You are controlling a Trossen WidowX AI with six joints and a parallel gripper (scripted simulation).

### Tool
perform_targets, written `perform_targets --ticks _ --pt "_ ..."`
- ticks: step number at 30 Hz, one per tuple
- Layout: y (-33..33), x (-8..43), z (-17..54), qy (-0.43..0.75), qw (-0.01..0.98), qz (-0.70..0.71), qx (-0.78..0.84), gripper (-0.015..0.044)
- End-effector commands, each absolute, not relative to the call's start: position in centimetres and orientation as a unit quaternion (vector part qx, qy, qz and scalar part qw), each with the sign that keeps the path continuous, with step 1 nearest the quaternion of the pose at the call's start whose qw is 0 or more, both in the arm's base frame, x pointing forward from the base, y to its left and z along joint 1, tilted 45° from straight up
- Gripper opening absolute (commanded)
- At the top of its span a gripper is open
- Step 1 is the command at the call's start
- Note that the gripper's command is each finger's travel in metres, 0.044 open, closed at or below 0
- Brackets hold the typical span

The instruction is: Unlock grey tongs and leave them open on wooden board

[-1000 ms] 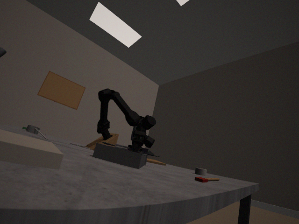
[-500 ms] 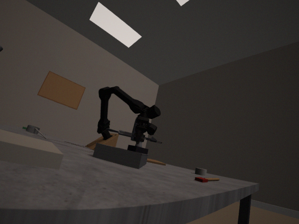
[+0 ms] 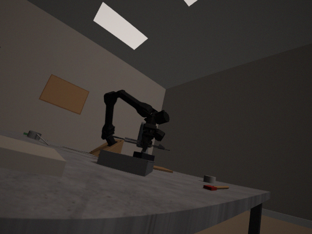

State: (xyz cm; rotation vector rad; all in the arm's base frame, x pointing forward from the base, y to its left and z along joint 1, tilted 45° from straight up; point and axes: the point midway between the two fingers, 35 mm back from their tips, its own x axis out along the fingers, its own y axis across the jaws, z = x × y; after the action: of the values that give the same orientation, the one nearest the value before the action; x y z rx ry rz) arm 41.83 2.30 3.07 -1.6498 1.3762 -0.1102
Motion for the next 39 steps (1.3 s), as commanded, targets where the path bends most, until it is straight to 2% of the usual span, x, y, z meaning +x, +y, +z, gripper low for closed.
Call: perform_targets --ticks 1,26,39 --pt "2.7 42.4 3.4 0.571 0.484 -0.035 -0.662 -0.015" --pt "2.4 42.0 3.7 0.686 0.483 0.041 -0.543 -0.015" --pt "3.5 41.7 2.7 0.689 0.467 0.062 -0.551 -0.015"
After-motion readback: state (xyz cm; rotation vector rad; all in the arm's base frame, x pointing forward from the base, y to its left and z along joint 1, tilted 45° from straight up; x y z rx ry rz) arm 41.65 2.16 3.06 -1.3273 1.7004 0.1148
